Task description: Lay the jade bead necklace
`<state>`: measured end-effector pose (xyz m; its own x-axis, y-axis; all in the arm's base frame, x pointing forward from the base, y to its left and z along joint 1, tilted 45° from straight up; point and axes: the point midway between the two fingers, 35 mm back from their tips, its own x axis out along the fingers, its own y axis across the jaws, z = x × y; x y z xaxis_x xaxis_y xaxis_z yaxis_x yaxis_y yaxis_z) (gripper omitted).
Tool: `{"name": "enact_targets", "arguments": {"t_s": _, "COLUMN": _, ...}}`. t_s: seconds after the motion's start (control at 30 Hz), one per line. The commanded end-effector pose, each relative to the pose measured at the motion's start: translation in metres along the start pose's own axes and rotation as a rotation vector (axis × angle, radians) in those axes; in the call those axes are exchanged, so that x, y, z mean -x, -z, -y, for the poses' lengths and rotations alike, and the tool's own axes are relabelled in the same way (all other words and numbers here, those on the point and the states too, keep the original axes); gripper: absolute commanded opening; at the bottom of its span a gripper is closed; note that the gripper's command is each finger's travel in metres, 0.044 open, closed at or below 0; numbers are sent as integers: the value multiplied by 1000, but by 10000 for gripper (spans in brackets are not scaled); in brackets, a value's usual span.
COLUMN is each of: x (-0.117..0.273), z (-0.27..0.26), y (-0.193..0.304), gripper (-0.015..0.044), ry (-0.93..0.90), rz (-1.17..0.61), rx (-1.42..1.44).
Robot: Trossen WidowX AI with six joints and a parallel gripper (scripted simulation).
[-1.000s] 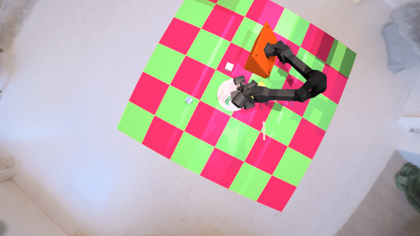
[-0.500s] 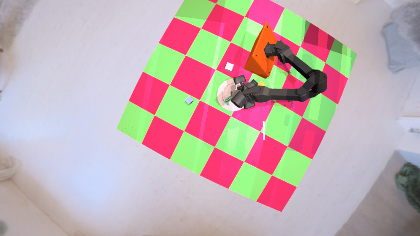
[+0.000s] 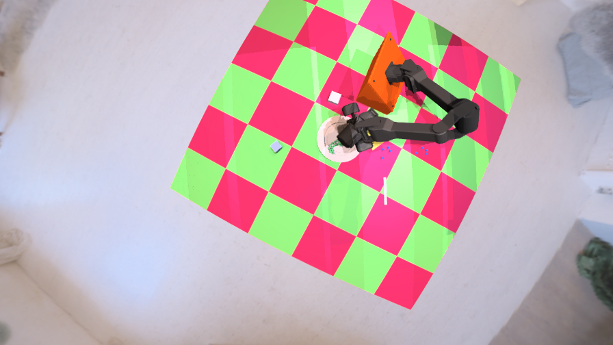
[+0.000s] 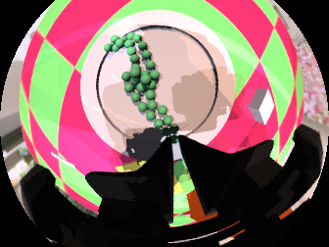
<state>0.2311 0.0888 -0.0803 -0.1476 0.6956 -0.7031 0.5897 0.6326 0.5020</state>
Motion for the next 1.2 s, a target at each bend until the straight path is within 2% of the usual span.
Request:
{"name": "enact_targets", "arguments": {"t_s": 0.0, "x": -1, "z": 6, "y": 4, "gripper": 0, "ry": 4, "rz": 0, "rx": 5}}
{"name": "enact_targets", "arguments": {"t_s": 0.53, "x": -12, "z": 6, "y": 4, "gripper": 0, "ry": 4, "rz": 0, "rx": 4}}
{"name": "enact_targets", "arguments": {"t_s": 1.07, "x": -1, "z": 6, "y": 4, "gripper": 420, "ry": 4, "rz": 1, "rx": 5}}
{"name": "enact_targets", "arguments": {"t_s": 1.1, "x": -4, "z": 4, "y": 3, "gripper": 440, "ry": 0, "rz": 2, "rx": 5}}
{"name": "enact_targets", "arguments": {"t_s": 1.17, "x": -1, "z": 4, "y": 3, "gripper": 440, "ry": 4, "rz": 0, "rx": 5}}
